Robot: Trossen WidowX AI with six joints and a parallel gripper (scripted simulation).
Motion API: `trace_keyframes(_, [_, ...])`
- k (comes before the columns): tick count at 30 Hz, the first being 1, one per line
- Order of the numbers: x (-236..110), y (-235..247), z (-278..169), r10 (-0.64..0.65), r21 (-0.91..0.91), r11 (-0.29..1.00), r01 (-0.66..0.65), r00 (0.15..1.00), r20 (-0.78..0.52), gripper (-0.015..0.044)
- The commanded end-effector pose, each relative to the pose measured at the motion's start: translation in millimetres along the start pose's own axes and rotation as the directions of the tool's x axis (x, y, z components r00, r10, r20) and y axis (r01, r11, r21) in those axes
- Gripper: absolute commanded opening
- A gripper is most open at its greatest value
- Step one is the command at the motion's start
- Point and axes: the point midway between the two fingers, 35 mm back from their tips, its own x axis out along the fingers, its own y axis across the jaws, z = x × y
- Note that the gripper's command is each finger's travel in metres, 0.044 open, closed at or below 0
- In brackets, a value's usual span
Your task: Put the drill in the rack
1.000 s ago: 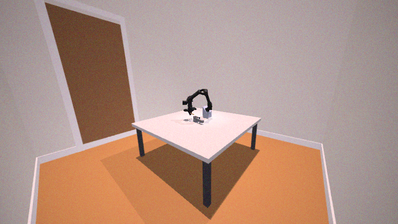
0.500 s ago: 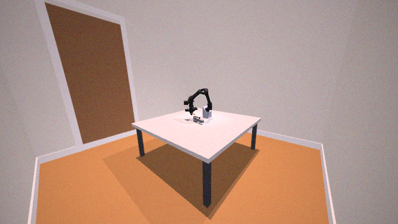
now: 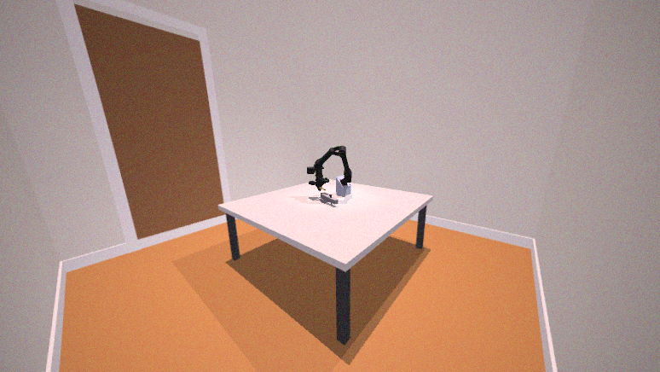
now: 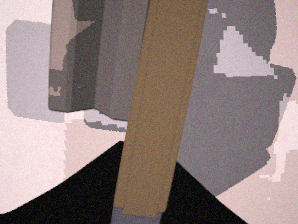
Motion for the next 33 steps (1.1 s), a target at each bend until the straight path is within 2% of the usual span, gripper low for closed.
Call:
trace_keyframes(1, [0, 7, -2, -0.002, -0.005, 1.0, 0.002, 1.0, -0.004, 0.0])
trace_keyframes(15, [-1, 26, -8, -0.001, -0.004, 1.0, 0.001, 1.0, -0.005, 0.0])
trace_keyframes(33, [27, 25, -8, -0.001, -0.004, 1.0, 0.001, 1.0, -0.004, 0.0])
